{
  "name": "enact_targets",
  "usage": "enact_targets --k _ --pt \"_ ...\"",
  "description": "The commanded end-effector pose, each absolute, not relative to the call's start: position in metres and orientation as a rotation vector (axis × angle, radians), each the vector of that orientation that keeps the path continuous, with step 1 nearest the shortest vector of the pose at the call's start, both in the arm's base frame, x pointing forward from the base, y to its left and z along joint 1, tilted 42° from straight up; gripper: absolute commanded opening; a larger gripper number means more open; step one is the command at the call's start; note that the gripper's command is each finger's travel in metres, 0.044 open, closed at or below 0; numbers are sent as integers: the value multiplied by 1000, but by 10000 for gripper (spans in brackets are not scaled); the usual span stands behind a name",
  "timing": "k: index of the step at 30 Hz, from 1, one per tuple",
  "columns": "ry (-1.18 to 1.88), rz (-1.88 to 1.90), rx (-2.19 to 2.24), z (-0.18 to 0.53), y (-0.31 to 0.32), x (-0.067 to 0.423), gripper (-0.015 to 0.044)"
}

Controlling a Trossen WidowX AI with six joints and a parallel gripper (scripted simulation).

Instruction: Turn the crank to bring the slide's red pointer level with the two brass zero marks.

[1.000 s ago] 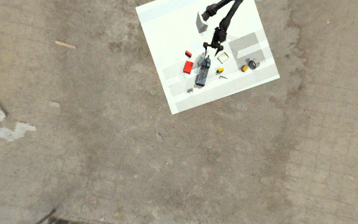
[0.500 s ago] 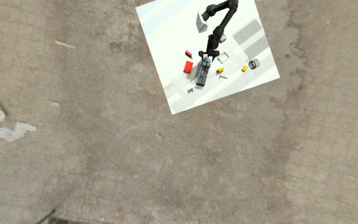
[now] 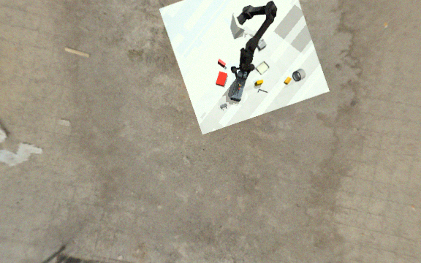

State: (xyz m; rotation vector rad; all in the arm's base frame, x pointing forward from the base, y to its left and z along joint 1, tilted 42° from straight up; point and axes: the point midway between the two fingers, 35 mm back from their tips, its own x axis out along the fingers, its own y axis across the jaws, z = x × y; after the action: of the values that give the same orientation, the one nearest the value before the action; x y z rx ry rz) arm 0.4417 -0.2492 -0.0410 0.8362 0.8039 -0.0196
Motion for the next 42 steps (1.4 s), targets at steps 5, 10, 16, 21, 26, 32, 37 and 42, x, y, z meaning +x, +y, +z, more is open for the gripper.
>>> enact_targets --k 5,10,16,21,26,32,37,42 --pt "817 -29 851 -55 -242 439 440" --pt "817 -29 851 -55 -242 439 440" --pt "817 -29 851 -55 -242 439 440" --pt "817 -28 849 -47 -249 438 440" --pt "815 -23 845 -18 -274 433 440" --pt "823 -57 848 -7 -271 427 440" --pt "837 -127 854 6 -258 416 440" --pt "847 -192 882 18 -242 404 440"
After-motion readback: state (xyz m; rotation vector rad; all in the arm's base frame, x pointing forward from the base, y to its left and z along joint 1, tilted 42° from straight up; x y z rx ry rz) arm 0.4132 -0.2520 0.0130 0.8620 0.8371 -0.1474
